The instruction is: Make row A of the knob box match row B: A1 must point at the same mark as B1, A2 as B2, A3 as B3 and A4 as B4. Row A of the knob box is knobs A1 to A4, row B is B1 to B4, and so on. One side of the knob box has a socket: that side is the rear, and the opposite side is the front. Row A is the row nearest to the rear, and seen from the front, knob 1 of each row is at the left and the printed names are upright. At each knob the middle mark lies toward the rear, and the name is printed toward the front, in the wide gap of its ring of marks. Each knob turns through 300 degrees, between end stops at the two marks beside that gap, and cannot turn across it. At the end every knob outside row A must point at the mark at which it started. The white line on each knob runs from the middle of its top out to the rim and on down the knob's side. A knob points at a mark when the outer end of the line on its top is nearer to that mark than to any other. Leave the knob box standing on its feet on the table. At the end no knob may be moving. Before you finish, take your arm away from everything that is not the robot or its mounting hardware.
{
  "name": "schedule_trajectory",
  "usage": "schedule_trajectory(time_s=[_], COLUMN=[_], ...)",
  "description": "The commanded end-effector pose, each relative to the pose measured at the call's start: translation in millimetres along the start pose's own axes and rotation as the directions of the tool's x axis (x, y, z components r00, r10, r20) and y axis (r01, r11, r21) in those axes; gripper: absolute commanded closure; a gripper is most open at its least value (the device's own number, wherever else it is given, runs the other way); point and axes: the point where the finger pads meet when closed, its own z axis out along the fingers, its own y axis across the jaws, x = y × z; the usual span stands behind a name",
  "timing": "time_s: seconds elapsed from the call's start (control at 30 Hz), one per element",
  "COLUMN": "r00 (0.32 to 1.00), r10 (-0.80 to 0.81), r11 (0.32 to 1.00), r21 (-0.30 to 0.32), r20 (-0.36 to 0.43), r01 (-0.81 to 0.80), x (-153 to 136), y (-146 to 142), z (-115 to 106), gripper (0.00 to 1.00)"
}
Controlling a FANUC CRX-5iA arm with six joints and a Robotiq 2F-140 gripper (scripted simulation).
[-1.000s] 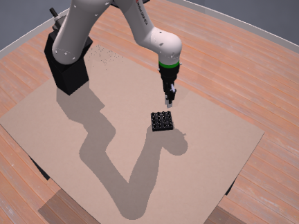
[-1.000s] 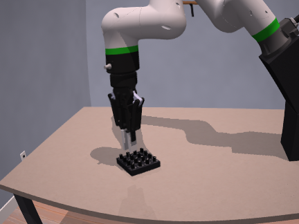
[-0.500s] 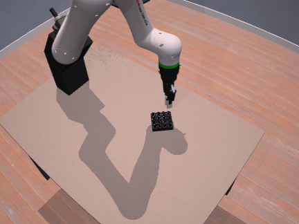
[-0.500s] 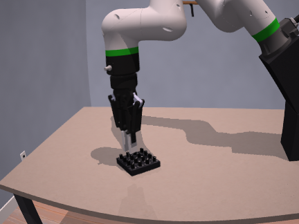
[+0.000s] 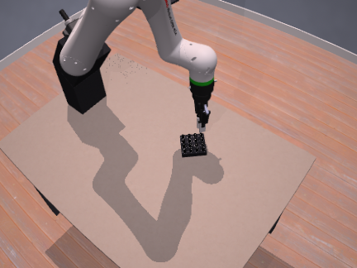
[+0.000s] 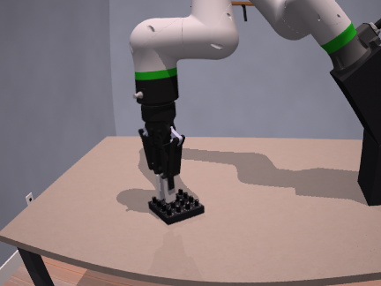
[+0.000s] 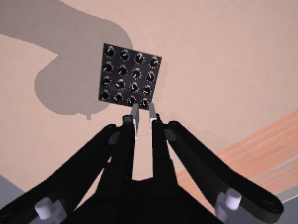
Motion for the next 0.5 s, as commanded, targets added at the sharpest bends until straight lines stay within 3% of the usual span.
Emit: schedule_trajectory(time_s=[0.0,0.47], r00=[1.0,1.0], r10=[0.0,0.0], r11=[1.0,1.0], r21=[0.003,0.003], r20=[0.002,0.002], r01=[0.0,0.0], x=[-0.1,0.0], y=[-0.2,0.4], z=[3.0,18.7], gripper=[0.88,0.88])
